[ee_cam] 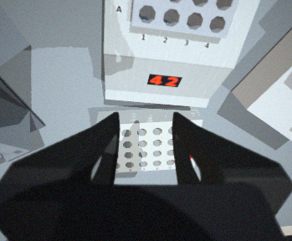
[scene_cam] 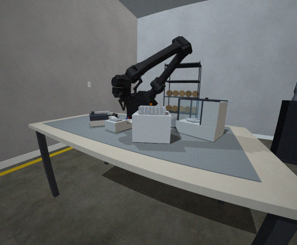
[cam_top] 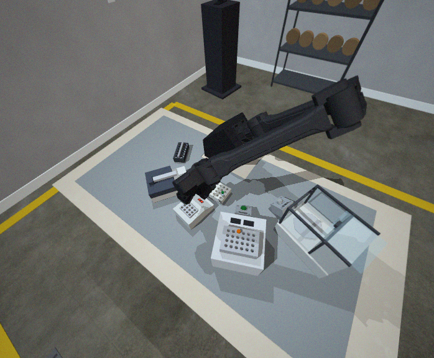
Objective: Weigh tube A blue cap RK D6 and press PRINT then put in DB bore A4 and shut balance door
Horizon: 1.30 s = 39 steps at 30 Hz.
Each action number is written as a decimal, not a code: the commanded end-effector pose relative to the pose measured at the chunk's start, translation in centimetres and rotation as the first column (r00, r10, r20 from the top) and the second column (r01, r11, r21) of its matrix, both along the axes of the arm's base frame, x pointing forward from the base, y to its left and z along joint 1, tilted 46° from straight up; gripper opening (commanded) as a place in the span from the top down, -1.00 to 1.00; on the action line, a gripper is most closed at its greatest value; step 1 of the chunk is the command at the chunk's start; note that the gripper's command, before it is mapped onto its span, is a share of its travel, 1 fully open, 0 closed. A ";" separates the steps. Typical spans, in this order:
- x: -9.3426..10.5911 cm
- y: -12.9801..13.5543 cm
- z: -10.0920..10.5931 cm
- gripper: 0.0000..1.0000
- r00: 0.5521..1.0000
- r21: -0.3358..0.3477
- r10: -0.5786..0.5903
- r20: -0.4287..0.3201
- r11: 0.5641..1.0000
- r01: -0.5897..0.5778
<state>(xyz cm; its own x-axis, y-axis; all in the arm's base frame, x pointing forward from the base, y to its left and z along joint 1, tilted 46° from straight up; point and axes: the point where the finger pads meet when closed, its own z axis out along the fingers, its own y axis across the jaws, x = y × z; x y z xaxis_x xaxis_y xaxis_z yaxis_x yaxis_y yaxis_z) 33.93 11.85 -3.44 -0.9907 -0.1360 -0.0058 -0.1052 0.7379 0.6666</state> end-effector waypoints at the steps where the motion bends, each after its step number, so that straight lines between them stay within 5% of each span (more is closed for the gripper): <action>1: -1.1 -1.6 -1.1 0.28 0.999 0.027 -0.006 -0.034 1.000 0.007; 13: -7.1 -4.7 -6.3 0.28 1.000 0.067 0.006 0.016 0.998 -0.007; 15: -7.1 -4.7 -6.3 0.28 1.000 0.067 0.006 0.016 0.998 -0.007; 17: -4.7 -5.1 -5.4 0.28 0.997 0.060 0.005 0.076 0.998 -0.009; 29: -6.7 -3.8 -5.4 0.28 0.998 0.065 0.033 0.046 0.997 -0.036; 39: -6.4 -4.2 -5.5 0.28 1.000 0.065 0.014 0.026 0.998 -0.016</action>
